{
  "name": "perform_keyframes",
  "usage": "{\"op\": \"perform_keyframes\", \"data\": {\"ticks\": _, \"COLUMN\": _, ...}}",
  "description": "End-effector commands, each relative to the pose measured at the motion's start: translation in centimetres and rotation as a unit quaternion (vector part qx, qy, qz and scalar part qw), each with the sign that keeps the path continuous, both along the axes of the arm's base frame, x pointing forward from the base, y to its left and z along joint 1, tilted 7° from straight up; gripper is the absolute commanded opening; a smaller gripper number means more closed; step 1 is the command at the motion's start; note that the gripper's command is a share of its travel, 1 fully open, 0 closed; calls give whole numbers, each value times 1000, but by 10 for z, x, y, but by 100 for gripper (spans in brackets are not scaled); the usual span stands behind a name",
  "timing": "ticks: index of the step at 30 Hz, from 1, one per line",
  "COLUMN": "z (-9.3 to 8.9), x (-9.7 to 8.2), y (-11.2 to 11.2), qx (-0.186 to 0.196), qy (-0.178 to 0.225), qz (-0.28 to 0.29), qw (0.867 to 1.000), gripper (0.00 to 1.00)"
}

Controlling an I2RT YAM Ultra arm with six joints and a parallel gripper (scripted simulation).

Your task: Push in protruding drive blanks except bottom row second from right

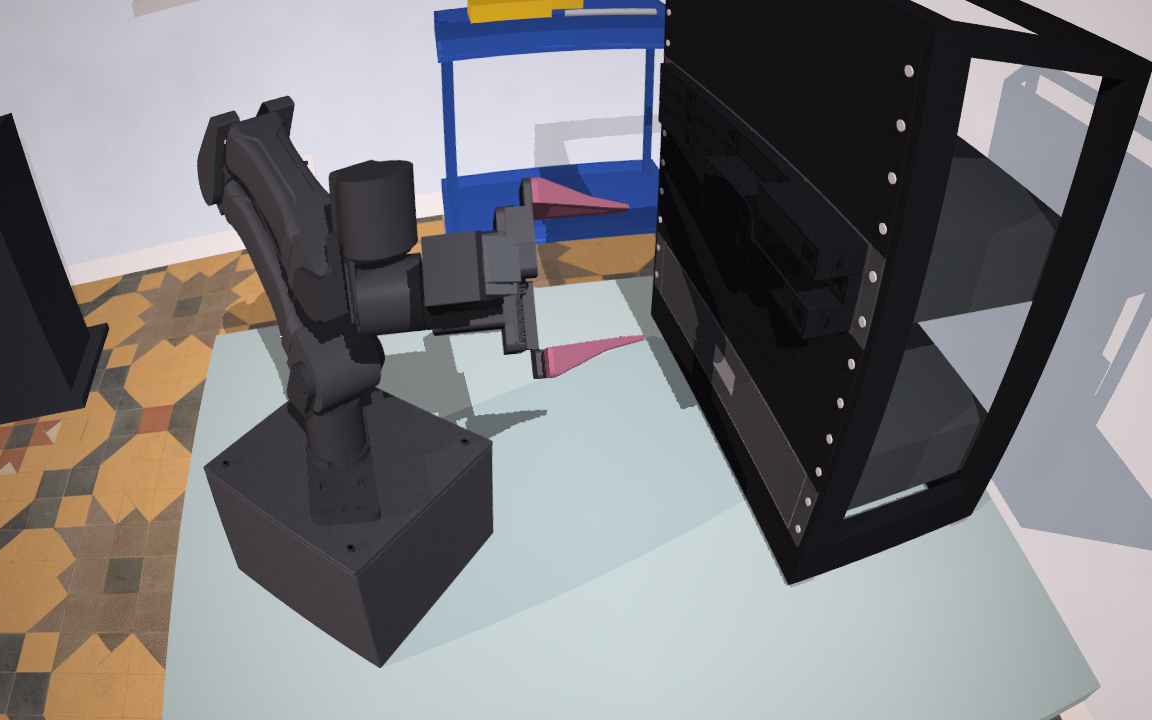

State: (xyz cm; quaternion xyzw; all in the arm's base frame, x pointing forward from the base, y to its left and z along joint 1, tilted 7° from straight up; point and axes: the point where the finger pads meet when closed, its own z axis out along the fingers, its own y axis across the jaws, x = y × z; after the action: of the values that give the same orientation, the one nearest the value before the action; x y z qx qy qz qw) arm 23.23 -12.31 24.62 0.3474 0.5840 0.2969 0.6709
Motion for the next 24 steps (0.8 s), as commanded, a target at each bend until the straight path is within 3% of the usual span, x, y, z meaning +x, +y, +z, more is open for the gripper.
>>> {"op": "perform_keyframes", "data": {"ticks": 1, "z": -9, "x": -8, "y": 11, "qx": 104, "qy": 2, "qz": 9, "qw": 995, "gripper": 100}}
{"op": "perform_keyframes", "data": {"ticks": 4, "z": -11, "x": -9, "y": 14, "qx": 121, "qy": 1, "qz": 12, "qw": 993, "gripper": 100}}
{"op": "perform_keyframes", "data": {"ticks": 5, "z": 7, "x": -10, "y": 17, "qx": 115, "qy": -11, "qz": 16, "qw": 993, "gripper": 100}}
{"op": "perform_keyframes", "data": {"ticks": 8, "z": 7, "x": -13, "y": 24, "qx": 152, "qy": -17, "qz": 25, "qw": 988, "gripper": 100}}
{"op": "perform_keyframes", "data": {"ticks": 11, "z": -11, "x": -14, "y": 29, "qx": 205, "qy": -13, "qz": 32, "qw": 978, "gripper": 100}}
{"op": "perform_keyframes", "data": {"ticks": 14, "z": 2, "x": -17, "y": 36, "qx": 220, "qy": -24, "qz": 42, "qw": 974, "gripper": 100}}
{"op": "perform_keyframes", "data": {"ticks": 18, "z": -12, "x": -18, "y": 41, "qx": 269, "qy": -21, "qz": 48, "qw": 962, "gripper": 100}}
{"op": "perform_keyframes", "data": {"ticks": 21, "z": -7, "x": -19, "y": 43, "qx": 271, "qy": -24, "qz": 51, "qw": 961, "gripper": 100}}
{"op": "perform_keyframes", "data": {"ticks": 22, "z": 4, "x": -21, "y": 46, "qx": 265, "qy": -30, "qz": 55, "qw": 962, "gripper": 100}}
{"op": "perform_keyframes", "data": {"ticks": 24, "z": 3, "x": -22, "y": 48, "qx": 279, "qy": -31, "qz": 58, "qw": 958, "gripper": 100}}
